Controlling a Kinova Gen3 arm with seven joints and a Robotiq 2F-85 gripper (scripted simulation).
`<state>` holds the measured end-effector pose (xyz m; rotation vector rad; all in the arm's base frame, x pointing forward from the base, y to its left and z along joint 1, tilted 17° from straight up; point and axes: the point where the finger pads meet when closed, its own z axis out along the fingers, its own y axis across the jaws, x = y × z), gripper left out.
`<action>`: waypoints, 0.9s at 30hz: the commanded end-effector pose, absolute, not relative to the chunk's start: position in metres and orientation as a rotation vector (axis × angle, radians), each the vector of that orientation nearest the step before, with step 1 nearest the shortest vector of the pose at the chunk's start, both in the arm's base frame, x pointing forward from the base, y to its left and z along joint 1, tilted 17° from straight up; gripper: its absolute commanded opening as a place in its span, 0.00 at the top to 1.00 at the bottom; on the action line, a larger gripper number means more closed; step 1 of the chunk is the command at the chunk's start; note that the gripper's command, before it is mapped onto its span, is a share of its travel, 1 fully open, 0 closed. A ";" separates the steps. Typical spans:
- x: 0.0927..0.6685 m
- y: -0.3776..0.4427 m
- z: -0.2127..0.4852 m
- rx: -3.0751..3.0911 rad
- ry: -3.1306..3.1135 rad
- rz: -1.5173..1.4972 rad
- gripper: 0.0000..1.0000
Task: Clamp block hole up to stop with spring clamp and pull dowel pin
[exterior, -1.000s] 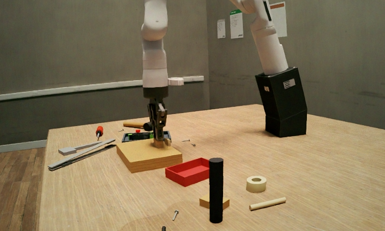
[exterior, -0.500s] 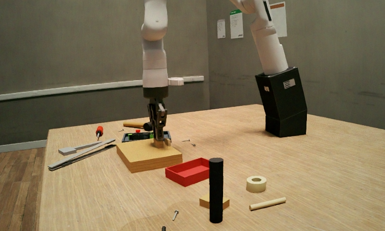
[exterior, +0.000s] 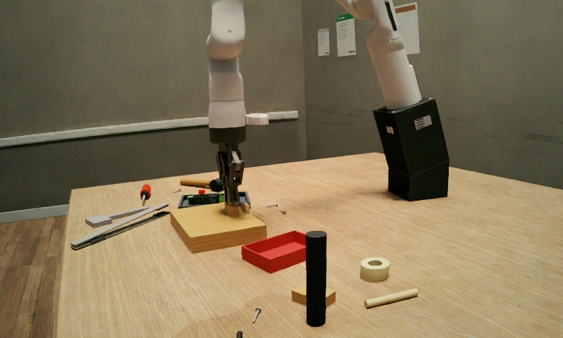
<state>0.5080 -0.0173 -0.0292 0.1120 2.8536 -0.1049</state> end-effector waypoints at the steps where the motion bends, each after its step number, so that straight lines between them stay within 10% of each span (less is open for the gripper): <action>1: 0.512 -0.016 -0.029 0.117 2.845 -0.100 0.72; 27: 0.510 -0.016 -0.027 0.117 2.848 -0.099 0.90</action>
